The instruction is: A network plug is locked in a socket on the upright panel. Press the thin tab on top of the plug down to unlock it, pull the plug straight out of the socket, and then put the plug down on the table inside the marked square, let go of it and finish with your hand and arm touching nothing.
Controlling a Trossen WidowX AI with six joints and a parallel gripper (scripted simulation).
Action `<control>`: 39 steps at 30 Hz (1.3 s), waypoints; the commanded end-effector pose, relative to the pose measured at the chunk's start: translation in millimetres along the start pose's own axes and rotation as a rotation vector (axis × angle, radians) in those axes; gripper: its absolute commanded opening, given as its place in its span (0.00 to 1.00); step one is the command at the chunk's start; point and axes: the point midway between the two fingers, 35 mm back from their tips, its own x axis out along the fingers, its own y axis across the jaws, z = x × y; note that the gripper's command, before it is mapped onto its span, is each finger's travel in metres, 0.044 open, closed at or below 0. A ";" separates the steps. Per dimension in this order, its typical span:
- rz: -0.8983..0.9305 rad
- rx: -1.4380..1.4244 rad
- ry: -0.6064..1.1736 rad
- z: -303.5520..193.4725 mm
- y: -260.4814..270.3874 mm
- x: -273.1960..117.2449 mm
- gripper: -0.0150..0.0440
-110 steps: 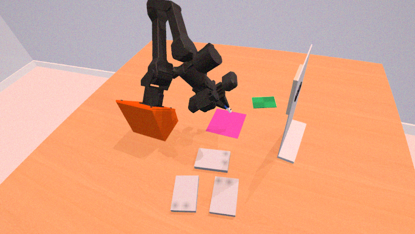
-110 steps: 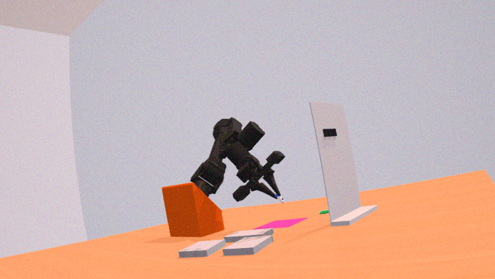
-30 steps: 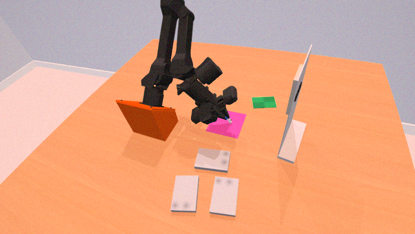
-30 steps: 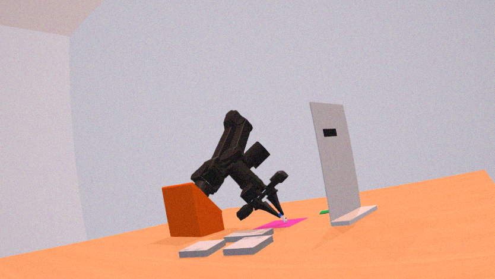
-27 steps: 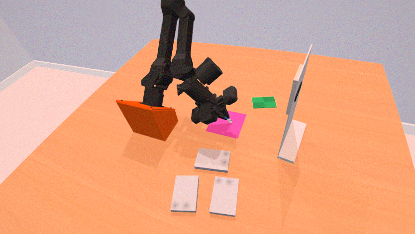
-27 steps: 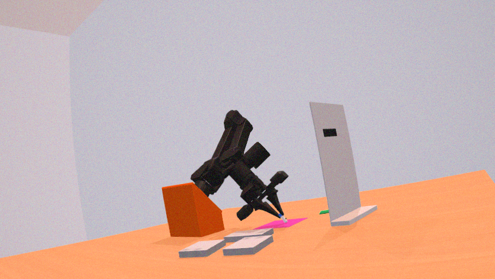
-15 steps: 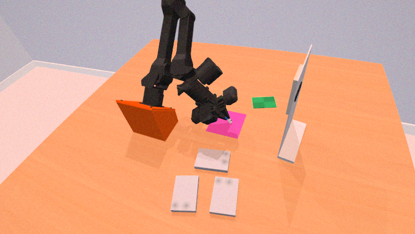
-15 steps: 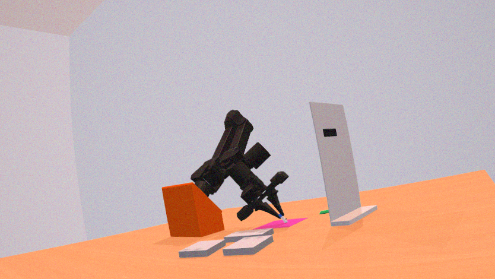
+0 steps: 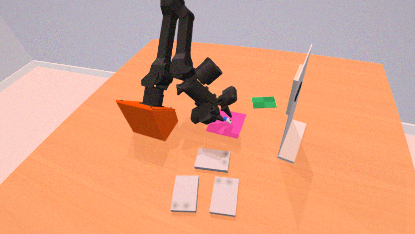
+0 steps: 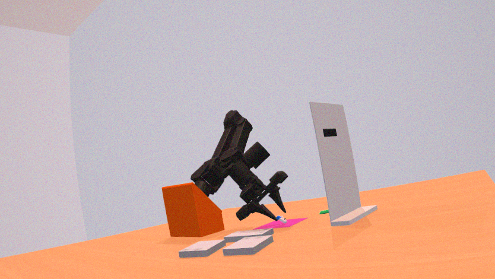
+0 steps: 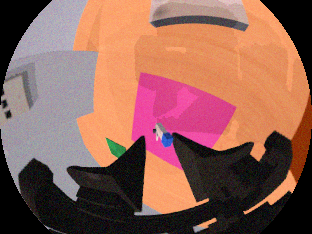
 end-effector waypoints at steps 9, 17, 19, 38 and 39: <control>-0.003 -0.004 0.001 0.9 0.9 -7.7 0.52; -0.004 -0.004 -0.001 1.6 1.1 -12.9 0.52; -0.004 -0.004 -0.001 1.8 1.1 -14.2 0.52; -0.007 -0.004 -0.004 3.5 2.4 -24.8 0.52; -0.008 -0.004 -0.005 3.9 2.7 -25.2 0.52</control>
